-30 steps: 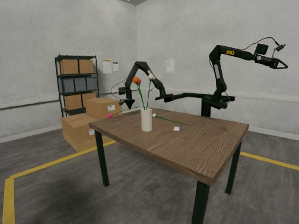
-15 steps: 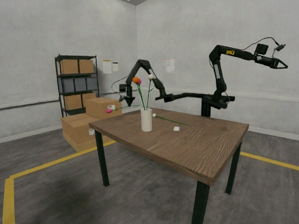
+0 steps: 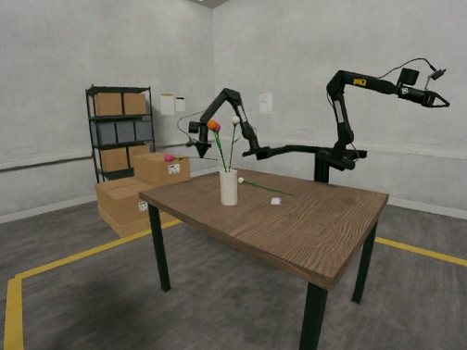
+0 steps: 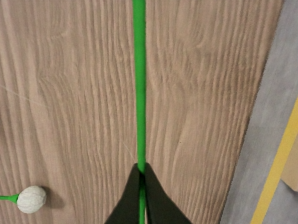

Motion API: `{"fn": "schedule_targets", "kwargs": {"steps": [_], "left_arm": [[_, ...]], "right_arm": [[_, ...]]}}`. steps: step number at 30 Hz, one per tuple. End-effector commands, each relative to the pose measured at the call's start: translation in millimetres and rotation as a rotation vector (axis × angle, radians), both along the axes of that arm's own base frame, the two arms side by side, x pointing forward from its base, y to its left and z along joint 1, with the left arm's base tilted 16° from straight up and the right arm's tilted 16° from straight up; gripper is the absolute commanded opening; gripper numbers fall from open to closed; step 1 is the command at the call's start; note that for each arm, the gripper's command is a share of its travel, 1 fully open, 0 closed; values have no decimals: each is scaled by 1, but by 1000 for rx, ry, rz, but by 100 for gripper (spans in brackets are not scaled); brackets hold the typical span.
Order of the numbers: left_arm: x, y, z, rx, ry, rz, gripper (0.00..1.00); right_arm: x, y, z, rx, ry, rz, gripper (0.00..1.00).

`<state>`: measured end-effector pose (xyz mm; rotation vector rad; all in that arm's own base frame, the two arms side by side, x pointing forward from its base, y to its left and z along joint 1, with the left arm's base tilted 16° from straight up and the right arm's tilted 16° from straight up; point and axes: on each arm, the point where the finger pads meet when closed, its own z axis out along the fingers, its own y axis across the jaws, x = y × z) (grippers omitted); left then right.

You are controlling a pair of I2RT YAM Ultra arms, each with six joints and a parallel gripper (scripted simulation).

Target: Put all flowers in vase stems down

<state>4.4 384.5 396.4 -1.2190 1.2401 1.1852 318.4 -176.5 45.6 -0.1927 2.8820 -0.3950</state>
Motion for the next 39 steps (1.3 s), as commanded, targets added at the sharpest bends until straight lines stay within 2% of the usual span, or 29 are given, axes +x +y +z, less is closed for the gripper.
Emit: {"fn": "schedule_targets", "kwargs": {"steps": [1,5,8,17,26,30,33,36,39], "left_arm": [[-1,-2,9,32,-5,7,30],[-1,-2,9,32,-5,7,30],[-1,-2,9,32,-5,7,30],[-1,-2,9,32,-5,7,30],[-1,-2,9,32,-5,7,30],[-1,-2,9,32,-5,7,30],[-1,-2,9,32,-5,7,30],[-1,-2,9,32,-5,7,30],[-1,-2,9,32,-5,7,30]], "right_arm": [[-1,9,24,23,-69,26,0],[-2,15,45,28,-131,42,0],[-4,20,47,35,-139,49,0],[3,29,120,22,-341,97,0],[-10,47,135,64,-426,128,0],[-3,49,181,42,-560,152,0],[-3,53,197,45,-625,169,0],[-8,60,192,74,-648,179,0],[-9,63,206,78,-710,198,0]]}}
